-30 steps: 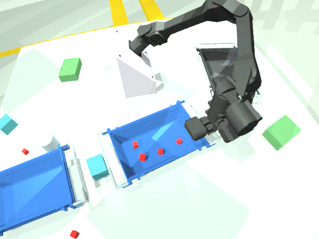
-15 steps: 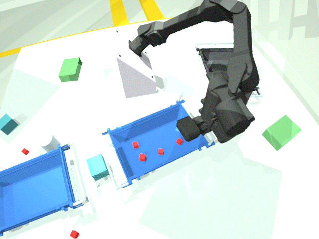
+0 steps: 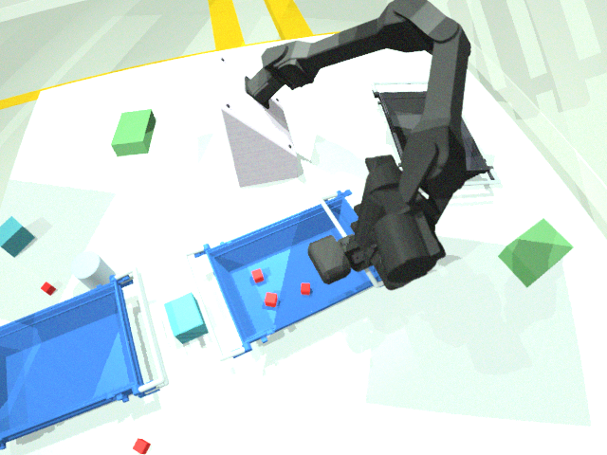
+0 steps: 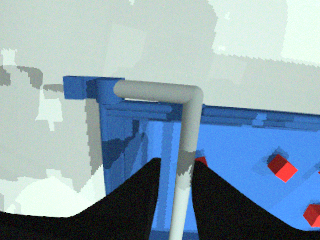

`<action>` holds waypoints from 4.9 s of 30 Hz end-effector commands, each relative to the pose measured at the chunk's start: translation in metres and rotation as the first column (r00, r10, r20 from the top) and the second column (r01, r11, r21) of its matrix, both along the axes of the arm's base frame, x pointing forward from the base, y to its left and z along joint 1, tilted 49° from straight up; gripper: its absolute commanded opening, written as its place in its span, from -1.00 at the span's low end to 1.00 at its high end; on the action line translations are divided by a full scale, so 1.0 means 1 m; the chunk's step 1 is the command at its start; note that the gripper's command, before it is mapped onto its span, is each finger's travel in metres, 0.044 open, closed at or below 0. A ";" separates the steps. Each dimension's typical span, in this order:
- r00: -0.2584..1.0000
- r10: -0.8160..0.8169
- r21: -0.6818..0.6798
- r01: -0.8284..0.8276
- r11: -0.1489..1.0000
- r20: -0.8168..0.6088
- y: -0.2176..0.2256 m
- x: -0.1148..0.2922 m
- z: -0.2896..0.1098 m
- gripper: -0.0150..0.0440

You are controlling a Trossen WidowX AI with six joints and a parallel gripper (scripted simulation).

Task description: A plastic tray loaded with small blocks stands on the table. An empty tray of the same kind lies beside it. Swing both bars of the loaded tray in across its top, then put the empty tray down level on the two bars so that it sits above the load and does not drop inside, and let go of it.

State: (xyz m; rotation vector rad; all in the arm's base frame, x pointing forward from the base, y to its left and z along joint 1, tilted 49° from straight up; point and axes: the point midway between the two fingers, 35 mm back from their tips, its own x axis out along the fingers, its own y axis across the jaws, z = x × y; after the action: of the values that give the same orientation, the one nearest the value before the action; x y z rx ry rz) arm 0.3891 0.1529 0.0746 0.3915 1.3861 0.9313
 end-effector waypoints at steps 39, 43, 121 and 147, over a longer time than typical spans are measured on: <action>1.000 -0.015 0.001 0.015 1.000 0.003 -0.044 0.008 0.040 -0.21; 1.000 -0.023 0.003 0.023 1.000 -0.008 -0.081 0.009 0.072 -0.21; 1.000 -0.005 0.000 0.005 1.000 0.016 -0.141 0.014 -0.156 -0.21; 1.000 -0.007 0.003 0.007 1.000 0.010 -0.152 0.011 -0.138 -0.21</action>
State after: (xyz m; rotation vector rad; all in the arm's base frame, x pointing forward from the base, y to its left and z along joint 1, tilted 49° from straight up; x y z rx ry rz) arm 0.3998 0.0020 -0.0634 0.3898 1.3750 0.9321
